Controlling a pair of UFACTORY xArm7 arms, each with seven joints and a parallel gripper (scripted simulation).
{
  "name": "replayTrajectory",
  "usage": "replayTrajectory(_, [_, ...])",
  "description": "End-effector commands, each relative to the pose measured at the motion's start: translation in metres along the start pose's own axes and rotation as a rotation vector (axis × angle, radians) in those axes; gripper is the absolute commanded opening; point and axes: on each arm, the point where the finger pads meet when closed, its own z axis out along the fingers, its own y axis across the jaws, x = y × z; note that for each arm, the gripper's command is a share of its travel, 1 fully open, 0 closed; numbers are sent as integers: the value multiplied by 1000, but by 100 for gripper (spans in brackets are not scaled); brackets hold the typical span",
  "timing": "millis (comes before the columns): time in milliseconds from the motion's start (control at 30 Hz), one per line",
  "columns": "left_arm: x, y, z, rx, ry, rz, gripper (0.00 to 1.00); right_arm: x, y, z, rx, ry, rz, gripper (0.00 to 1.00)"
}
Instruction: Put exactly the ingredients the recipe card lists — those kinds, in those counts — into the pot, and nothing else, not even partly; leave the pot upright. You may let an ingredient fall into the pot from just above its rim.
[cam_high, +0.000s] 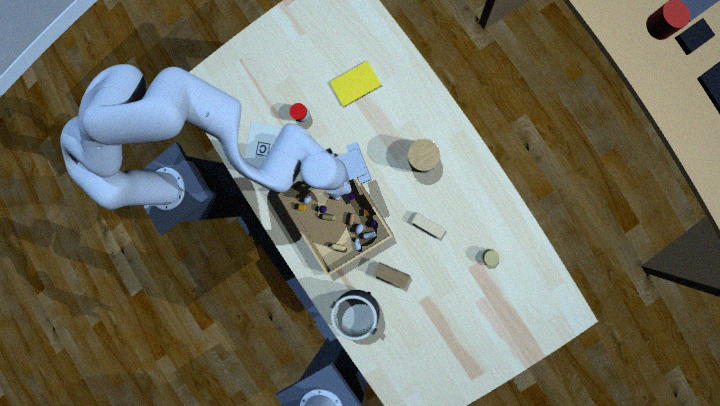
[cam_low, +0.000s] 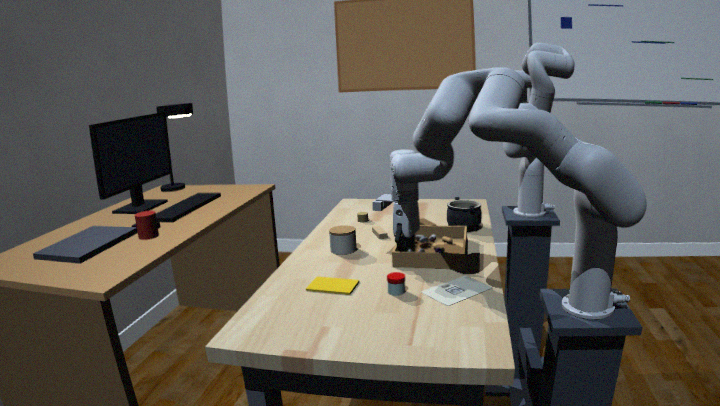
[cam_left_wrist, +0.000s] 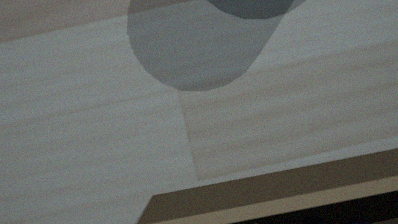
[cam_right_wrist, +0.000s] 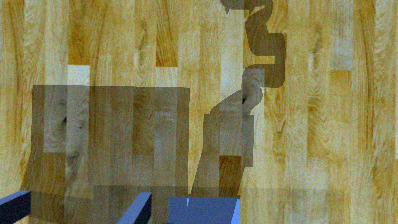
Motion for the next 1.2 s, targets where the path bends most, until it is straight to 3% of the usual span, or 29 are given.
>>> replayTrajectory(0, [1, 0, -10, -1, 3, 1, 0, 1, 0, -1, 0, 2, 0, 100])
replayTrajectory(167, [1, 0, -23, -1, 3, 1, 0, 1, 0, -1, 0, 2, 0, 100])
replayTrajectory(667, [1, 0, -104, -1, 3, 1, 0, 1, 0, -1, 0, 2, 0, 100])
replayTrajectory(1167, [1, 0, -113, -1, 3, 1, 0, 1, 0, -1, 0, 2, 0, 100])
